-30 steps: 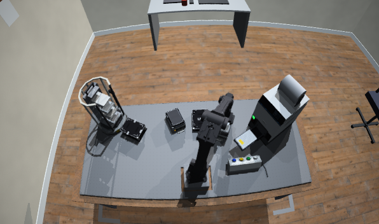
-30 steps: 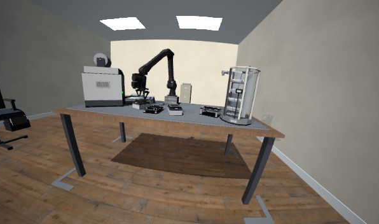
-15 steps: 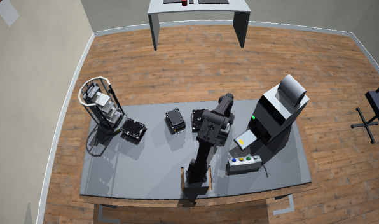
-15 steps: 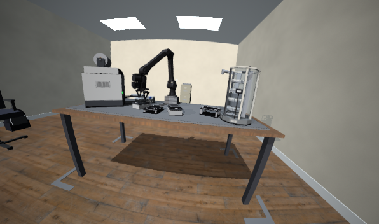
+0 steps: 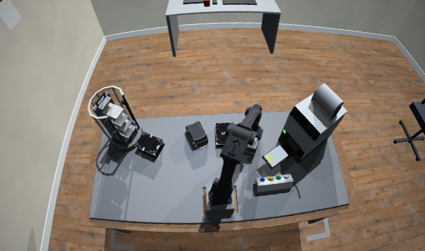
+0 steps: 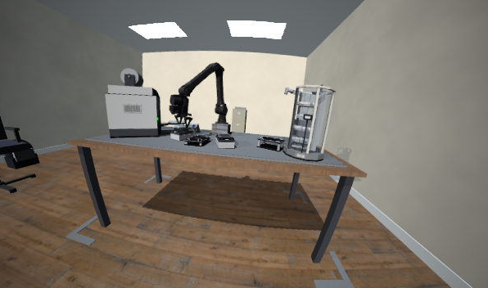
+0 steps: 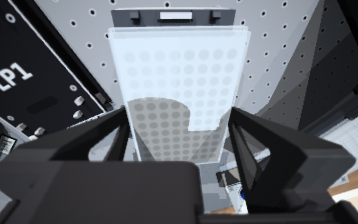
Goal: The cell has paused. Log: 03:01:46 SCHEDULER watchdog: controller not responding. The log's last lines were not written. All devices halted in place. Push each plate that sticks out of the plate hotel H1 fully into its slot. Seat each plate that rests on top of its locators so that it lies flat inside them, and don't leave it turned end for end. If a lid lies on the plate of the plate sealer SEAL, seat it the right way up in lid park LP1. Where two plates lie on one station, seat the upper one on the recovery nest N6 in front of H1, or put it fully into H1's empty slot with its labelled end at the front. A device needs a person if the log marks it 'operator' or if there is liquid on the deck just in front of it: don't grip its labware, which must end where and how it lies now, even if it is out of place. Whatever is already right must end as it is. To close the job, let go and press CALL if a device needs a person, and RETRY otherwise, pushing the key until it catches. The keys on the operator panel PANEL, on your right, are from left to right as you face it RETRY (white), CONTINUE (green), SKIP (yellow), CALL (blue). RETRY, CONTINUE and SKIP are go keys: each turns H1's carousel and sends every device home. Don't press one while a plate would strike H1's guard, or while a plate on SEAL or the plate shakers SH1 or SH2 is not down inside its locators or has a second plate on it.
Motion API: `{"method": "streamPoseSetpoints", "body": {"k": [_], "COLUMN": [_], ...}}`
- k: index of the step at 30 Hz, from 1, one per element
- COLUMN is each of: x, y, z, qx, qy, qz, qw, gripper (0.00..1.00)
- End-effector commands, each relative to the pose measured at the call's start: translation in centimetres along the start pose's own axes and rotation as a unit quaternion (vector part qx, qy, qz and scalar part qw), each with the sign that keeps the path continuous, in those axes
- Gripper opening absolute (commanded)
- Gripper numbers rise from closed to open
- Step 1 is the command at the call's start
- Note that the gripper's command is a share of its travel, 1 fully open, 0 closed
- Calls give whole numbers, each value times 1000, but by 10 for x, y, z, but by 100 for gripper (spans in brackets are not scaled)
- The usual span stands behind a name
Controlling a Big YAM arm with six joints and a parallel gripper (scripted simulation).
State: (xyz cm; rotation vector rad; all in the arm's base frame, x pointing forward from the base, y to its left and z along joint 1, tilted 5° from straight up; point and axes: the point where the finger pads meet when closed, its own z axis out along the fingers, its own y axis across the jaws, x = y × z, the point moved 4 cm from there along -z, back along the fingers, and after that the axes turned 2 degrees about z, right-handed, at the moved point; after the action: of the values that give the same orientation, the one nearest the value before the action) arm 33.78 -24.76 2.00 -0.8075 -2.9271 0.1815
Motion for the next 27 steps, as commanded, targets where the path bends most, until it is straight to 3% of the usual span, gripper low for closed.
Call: {"method": "streamPoseSetpoints", "body": {"k": [1, 27], "x": [-8, -23], "y": [-8, -10], "z": [0, -7], "qx": [1, 2], "qy": [-8, -19], "qz": [3, 5], "qw": [1000, 1000], "gripper": [84, 84]}}
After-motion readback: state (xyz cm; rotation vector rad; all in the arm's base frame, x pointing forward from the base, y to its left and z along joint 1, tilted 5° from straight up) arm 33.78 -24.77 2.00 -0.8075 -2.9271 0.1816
